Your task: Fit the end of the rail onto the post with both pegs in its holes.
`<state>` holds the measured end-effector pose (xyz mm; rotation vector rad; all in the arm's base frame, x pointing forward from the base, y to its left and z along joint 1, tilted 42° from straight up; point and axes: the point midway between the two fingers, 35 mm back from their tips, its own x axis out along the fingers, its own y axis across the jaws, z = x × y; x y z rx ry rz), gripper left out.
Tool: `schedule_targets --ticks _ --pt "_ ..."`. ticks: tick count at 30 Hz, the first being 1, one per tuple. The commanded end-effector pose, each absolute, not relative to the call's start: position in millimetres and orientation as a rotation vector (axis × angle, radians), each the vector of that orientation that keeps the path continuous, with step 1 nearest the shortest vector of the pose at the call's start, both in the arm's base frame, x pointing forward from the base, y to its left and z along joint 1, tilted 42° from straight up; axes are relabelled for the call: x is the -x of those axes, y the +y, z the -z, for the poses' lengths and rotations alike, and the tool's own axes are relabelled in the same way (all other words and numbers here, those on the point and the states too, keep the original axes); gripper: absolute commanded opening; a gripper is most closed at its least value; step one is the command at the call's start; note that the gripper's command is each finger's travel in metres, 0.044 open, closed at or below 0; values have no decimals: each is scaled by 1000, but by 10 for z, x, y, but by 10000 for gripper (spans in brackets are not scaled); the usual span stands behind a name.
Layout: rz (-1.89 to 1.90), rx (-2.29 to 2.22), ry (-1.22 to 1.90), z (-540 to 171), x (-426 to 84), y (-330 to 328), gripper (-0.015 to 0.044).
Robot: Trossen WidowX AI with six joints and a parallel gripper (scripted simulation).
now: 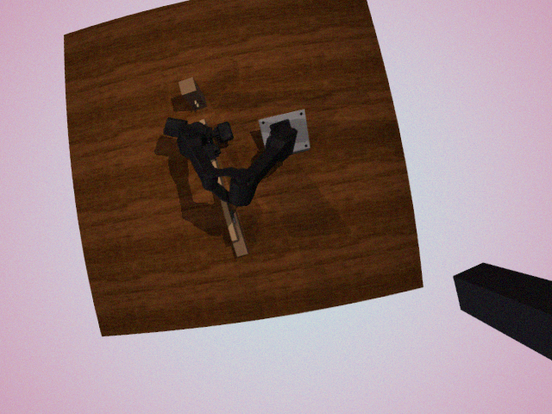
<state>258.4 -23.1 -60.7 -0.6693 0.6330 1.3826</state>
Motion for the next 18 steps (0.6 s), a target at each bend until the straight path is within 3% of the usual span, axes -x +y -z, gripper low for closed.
schedule_targets --ticks 1,7,18 --pt "-1382 663 632 609 -2579 -220 204" --pt "-1382 663 632 609 -2579 -220 46" --pt "-1382 663 632 609 -2579 -220 0"
